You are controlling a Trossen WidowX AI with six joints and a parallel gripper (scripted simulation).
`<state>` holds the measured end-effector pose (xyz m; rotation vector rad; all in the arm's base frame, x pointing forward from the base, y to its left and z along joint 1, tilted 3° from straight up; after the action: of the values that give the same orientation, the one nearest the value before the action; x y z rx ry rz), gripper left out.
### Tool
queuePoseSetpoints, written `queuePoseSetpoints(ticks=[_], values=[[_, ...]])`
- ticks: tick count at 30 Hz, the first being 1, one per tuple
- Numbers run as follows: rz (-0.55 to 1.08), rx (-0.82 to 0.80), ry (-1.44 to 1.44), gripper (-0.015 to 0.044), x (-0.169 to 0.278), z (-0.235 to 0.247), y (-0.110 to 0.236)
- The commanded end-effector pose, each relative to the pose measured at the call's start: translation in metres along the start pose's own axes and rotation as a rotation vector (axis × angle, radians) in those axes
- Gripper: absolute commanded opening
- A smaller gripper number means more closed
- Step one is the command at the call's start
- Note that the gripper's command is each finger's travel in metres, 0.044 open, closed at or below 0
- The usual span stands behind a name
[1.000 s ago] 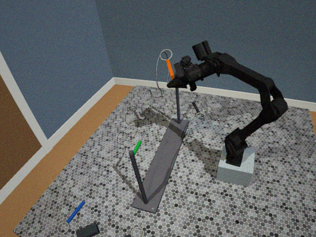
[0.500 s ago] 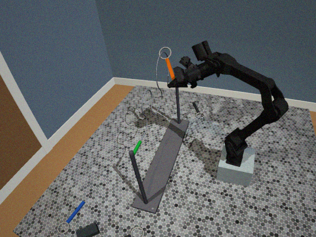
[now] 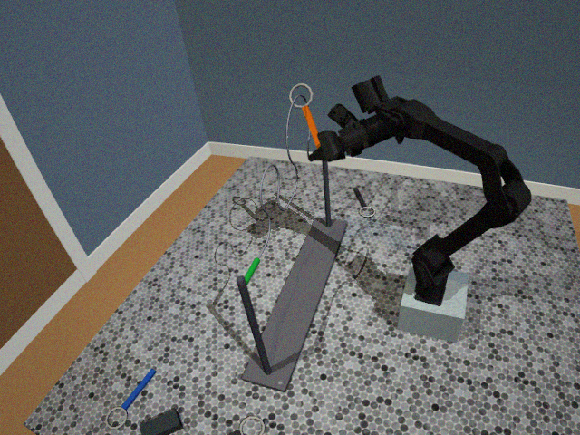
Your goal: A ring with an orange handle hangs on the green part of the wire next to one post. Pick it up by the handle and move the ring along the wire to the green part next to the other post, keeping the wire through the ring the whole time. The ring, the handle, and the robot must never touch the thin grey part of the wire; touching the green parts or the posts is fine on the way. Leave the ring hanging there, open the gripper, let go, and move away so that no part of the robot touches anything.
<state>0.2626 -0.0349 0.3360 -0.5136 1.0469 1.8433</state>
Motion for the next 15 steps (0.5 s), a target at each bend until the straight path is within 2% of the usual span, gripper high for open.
queuePoseSetpoints(ticks=[1,15], values=[[-0.018,0.024,0.054,-0.015,0.0001,-0.0016,0.0007],[-0.058,0.095,0.208,-0.015,-0.0012,-0.0072,0.0]])
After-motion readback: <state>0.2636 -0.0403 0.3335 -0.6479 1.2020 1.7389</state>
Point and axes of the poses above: the point midway between the two fingers, 35 mm back from their tips, its own y axis back along the fingers, its own z axis across the jaws, x = y × z, the point moved 3 cm from there along y, back along the fingers, and after that the axes turned 13 degrees about -y, right-handed, at the moved point
